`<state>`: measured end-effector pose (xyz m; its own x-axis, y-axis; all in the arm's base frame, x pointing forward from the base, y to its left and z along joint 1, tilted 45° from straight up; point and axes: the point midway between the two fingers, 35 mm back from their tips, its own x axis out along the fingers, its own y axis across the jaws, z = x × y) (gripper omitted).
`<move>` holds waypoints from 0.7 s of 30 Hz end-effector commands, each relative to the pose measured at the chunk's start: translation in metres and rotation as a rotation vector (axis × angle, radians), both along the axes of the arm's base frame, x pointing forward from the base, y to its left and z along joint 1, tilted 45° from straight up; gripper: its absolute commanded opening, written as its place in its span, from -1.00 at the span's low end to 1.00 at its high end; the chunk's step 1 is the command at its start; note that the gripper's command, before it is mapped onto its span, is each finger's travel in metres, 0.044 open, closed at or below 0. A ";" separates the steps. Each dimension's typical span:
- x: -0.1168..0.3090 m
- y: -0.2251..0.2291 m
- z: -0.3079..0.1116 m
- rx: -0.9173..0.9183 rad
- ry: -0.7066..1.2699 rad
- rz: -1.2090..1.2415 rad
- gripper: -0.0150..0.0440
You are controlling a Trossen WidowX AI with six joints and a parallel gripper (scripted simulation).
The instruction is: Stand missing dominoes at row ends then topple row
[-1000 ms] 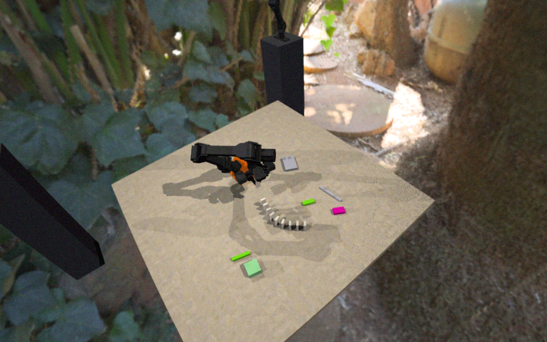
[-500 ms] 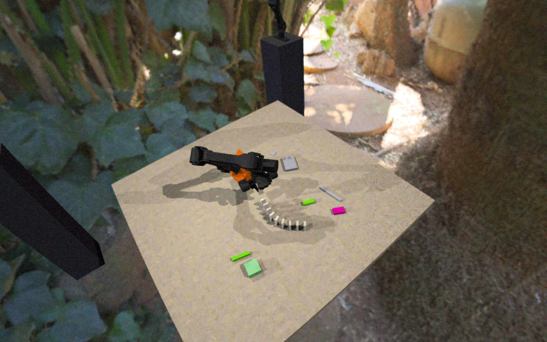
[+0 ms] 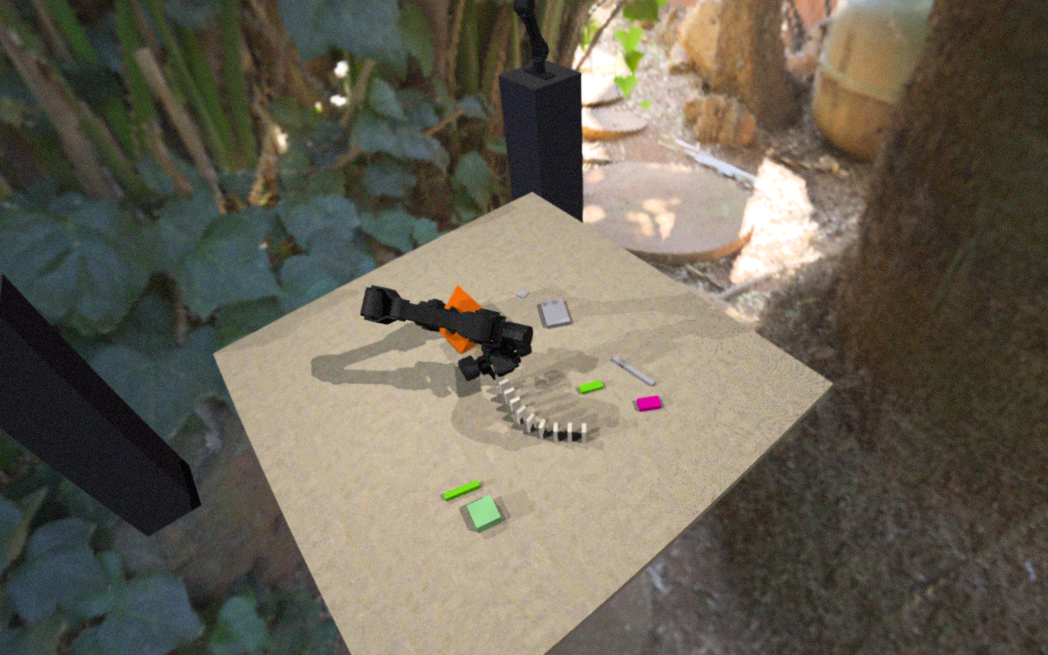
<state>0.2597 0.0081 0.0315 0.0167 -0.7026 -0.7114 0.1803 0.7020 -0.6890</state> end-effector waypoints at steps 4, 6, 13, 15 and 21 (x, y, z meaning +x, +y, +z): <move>-0.001 -0.003 -0.002 -0.006 0.001 0.004 -0.13; -0.001 -0.003 -0.002 -0.006 0.001 0.004 -0.13; -0.001 -0.003 -0.002 -0.006 0.001 0.004 0.32; -0.001 -0.003 -0.002 -0.006 0.001 0.004 0.49; -0.001 -0.003 -0.002 -0.006 0.001 0.004 1.00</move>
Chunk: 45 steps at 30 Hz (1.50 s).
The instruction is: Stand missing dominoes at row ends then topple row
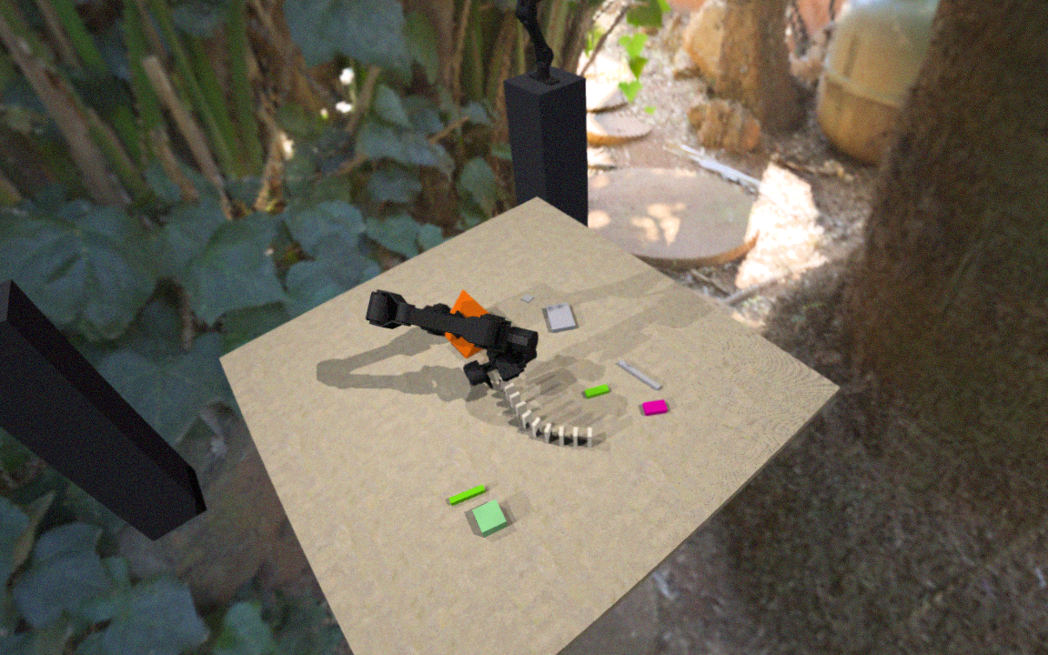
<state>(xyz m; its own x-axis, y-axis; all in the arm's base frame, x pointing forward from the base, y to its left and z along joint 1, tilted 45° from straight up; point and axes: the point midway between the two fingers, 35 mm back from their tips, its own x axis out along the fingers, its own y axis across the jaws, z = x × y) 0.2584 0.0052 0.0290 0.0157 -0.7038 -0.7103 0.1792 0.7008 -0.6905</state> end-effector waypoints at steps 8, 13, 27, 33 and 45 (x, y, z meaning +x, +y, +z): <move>0.006 0.048 0.043 0.010 0.013 0.051 1.00; -0.004 0.091 0.090 0.011 0.028 0.093 1.00; -0.014 0.079 0.075 -0.010 0.397 0.446 0.38; -0.026 0.064 0.056 -0.023 0.806 0.833 -0.16; -0.036 0.052 0.043 -0.026 1.109 1.119 -0.49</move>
